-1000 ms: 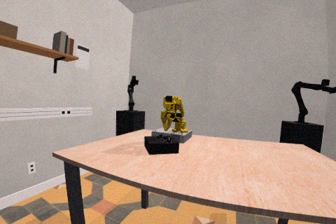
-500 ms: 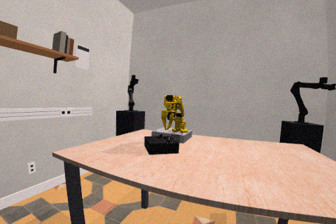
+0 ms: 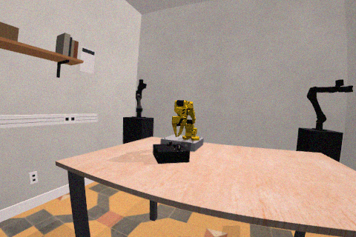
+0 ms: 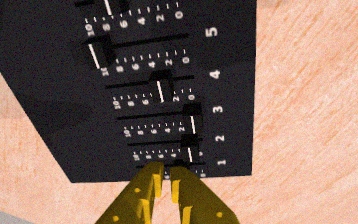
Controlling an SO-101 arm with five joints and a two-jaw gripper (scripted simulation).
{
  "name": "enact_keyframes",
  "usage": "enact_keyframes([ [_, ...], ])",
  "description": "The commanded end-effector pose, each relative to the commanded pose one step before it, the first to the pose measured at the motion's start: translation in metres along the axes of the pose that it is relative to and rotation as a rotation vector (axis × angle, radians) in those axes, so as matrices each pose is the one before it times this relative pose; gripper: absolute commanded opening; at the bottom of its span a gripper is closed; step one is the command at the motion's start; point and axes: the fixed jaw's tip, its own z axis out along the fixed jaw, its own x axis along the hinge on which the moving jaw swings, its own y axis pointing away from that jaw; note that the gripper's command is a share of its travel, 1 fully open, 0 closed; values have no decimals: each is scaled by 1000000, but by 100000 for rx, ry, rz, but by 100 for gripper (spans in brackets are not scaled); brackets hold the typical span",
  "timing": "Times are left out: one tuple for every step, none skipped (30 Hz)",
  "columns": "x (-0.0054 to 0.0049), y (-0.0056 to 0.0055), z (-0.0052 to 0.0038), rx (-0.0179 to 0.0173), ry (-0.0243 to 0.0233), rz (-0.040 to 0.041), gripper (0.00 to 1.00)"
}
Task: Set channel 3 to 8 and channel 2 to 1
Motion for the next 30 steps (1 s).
enact_keyframes([
  [-1282,-2888,-2209,52,193,-7069,0],
  [-118,-171,-98,28,-53,-1353,0],
  [-110,-161,-89,27,-50,-1257,0],
  [-98,-152,-83,25,-45,-1163,0],
  [-91,-142,-75,24,-42,-1071,0],
  [-80,-132,-69,22,-37,-981,0],
  [-74,-121,-62,21,-35,-893,0],
  [-64,-111,-57,19,-30,-807,0],
  [-59,-101,-49,17,-28,-725,0],
  [0,0,0,0,0,0,0],
  [0,0,0,0,0,0,0],
  [-50,-90,-45,15,-24,-645,0],
  [-45,-80,-38,14,-22,-568,0],
  [-38,-70,-35,12,-18,-495,0],
  [-34,-61,-28,11,-17,-426,0],
  [-27,-52,-25,9,-13,-361,0],
  [-24,-43,-20,8,-12,-300,0],
  [-18,-35,-17,6,-9,-244,0],
  [-16,-28,-12,5,-8,-193,0],
  [-10,-21,-11,3,-5,-148,0],
  [-9,-16,-7,3,-4,-107,0],
  [-5,-11,-6,2,-2,-73,0],
  [-4,-7,-2,1,-2,-45,0],
  [-1,-3,-2,0,0,-23,0],
  [-2,-1,0,1,-1,-9,0],
  [1,0,-1,0,0,-1,0],
  [0,0,0,0,0,0,0],
  [0,0,0,0,0,0,0],
  [5,-10,5,1,-1,0,0],
  [38,-63,26,3,-3,0,0],
])
